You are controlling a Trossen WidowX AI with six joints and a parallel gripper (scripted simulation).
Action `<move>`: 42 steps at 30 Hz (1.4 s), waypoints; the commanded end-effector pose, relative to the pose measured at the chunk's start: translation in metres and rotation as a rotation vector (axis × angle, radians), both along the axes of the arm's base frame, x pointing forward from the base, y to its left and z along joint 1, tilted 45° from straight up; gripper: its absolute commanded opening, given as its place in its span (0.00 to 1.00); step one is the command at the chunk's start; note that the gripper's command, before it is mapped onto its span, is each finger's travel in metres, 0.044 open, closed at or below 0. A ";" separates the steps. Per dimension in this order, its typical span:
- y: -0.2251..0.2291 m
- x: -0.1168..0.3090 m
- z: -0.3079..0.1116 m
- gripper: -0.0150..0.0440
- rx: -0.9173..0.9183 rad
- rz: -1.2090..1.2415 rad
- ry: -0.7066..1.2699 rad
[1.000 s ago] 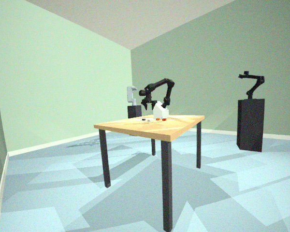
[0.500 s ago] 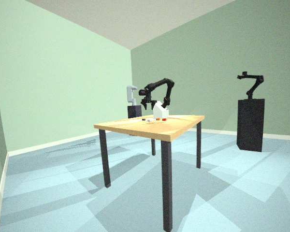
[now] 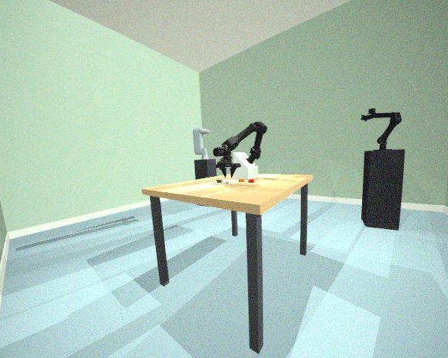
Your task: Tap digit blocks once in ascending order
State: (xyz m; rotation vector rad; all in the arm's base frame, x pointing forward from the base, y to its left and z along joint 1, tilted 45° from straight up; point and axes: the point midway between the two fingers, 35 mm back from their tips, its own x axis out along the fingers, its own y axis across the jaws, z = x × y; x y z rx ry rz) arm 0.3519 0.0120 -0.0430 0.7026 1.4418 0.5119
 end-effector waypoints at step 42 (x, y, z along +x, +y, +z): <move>-0.001 0.003 0.001 0.29 0.002 -0.016 -0.013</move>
